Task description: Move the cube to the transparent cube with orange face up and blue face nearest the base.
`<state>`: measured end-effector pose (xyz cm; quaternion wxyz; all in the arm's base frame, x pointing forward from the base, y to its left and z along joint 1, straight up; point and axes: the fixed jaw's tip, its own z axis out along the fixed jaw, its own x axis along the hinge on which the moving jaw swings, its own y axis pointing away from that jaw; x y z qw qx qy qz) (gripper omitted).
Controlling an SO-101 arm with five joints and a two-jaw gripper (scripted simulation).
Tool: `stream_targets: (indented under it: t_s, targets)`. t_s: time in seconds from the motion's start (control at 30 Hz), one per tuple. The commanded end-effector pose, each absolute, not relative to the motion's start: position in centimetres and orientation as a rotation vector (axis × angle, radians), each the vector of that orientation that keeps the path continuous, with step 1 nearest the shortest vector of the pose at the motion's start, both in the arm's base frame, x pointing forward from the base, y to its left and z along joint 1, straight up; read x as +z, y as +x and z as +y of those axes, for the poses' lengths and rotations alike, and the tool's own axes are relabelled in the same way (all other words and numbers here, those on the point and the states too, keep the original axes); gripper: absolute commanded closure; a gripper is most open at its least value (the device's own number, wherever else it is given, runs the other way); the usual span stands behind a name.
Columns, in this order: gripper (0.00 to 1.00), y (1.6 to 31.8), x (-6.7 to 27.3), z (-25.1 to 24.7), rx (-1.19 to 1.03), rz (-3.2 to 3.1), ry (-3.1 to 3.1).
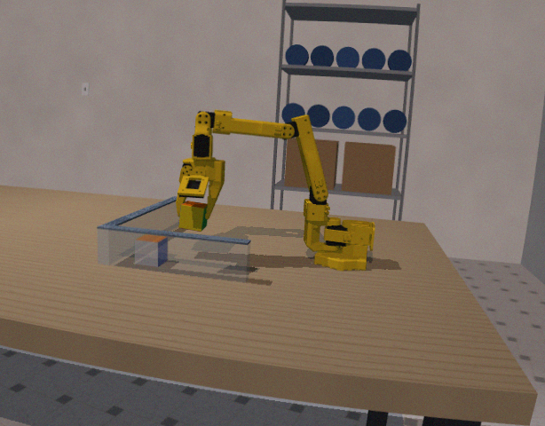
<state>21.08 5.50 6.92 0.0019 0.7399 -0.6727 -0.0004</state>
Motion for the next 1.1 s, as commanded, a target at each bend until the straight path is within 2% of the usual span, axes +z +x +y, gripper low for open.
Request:
stream_targets:
  t_s: [0.0,1.07]
  targets:
    - [0.78,21.71,8.19,5.65,0.061,-2.141,2.376]
    - [0.78,22.02,8.23,5.75,0.076,-2.030,2.481]
